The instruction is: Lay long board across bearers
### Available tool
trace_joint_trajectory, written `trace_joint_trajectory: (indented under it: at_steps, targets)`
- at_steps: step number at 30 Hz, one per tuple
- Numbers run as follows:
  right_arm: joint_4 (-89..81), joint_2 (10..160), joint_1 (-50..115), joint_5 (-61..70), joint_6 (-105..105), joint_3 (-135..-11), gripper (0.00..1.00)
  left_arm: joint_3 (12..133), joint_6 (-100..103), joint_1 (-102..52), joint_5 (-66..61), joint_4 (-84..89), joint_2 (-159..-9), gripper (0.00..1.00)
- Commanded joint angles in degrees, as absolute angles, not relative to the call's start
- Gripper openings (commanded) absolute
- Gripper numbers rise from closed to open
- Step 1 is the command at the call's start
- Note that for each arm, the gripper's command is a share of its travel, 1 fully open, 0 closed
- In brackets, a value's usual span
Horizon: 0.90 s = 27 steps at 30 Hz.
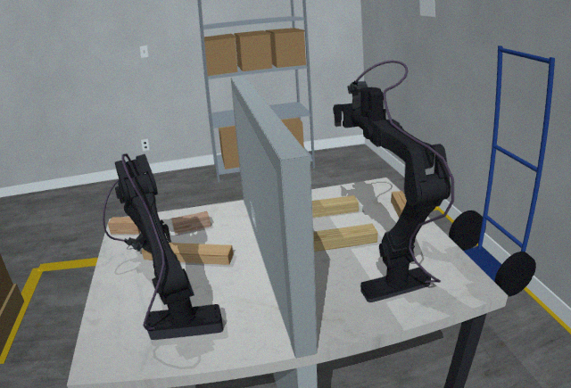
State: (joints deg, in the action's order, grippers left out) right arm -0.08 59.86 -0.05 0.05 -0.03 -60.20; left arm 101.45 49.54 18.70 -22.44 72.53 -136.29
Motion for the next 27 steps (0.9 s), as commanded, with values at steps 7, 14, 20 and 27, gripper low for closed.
trace_joint_trajectory:
  at_steps: [7,14,20,27]
  targets:
    - [0.1,58.5,-0.5,-0.8,0.7,-62.4,1.0,104.7,49.2,18.7,-23.8,77.3,-131.8,0.0]
    - [0.1,58.5,-0.5,-0.8,0.7,-62.4,1.0,106.5,49.0,19.1,-24.1,81.4,-130.9,0.0]
    - [0.1,58.5,-0.5,-0.8,0.7,-62.4,1.0,108.3,49.0,19.5,-24.3,83.9,-130.1,0.0]
    - [0.1,58.5,-0.5,-0.8,0.7,-62.4,1.0,109.6,48.9,18.9,-24.5,85.8,-129.8,0.0]
